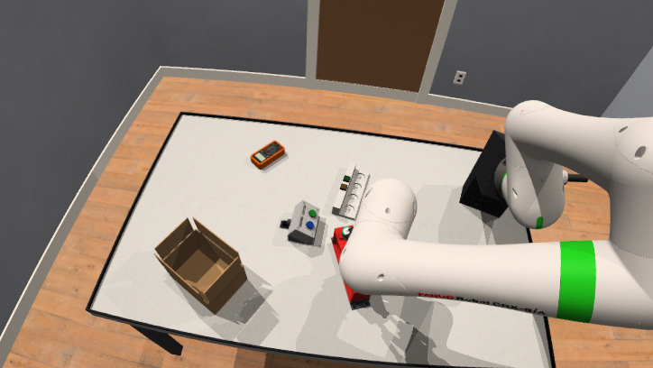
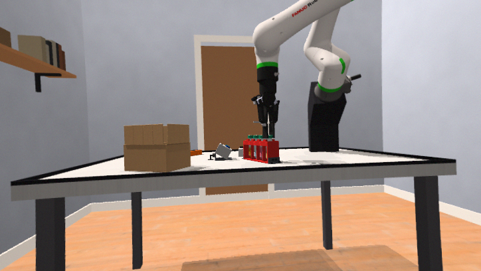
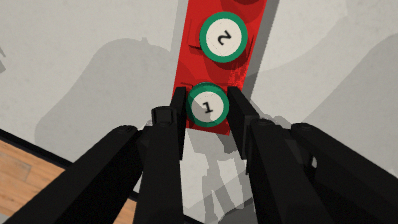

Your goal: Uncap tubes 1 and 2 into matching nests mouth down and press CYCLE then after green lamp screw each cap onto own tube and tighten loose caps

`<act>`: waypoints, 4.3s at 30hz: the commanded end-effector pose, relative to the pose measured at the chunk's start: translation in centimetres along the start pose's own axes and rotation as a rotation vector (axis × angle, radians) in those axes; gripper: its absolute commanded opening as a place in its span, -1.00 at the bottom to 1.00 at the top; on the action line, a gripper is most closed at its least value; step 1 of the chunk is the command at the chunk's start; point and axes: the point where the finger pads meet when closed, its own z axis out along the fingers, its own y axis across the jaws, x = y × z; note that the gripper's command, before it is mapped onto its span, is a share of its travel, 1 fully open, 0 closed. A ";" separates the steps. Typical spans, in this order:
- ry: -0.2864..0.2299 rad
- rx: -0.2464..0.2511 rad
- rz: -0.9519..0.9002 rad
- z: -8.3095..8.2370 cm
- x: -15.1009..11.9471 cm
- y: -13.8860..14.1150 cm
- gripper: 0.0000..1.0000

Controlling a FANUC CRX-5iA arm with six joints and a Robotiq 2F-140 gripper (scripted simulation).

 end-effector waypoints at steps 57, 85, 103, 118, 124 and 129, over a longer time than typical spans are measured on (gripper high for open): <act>-0.029 0.007 0.736 -0.1 0.1 0.0 -0.41; -0.023 0.018 -0.164 -0.2 0.1 0.0 -0.41; -0.021 0.020 -0.311 -0.2 0.1 0.0 -0.18; -0.026 0.015 0.189 -0.2 0.1 0.0 -0.18; -0.028 0.010 0.478 -0.2 0.1 0.0 -0.18; -0.031 0.009 0.704 -0.2 0.1 0.0 -0.18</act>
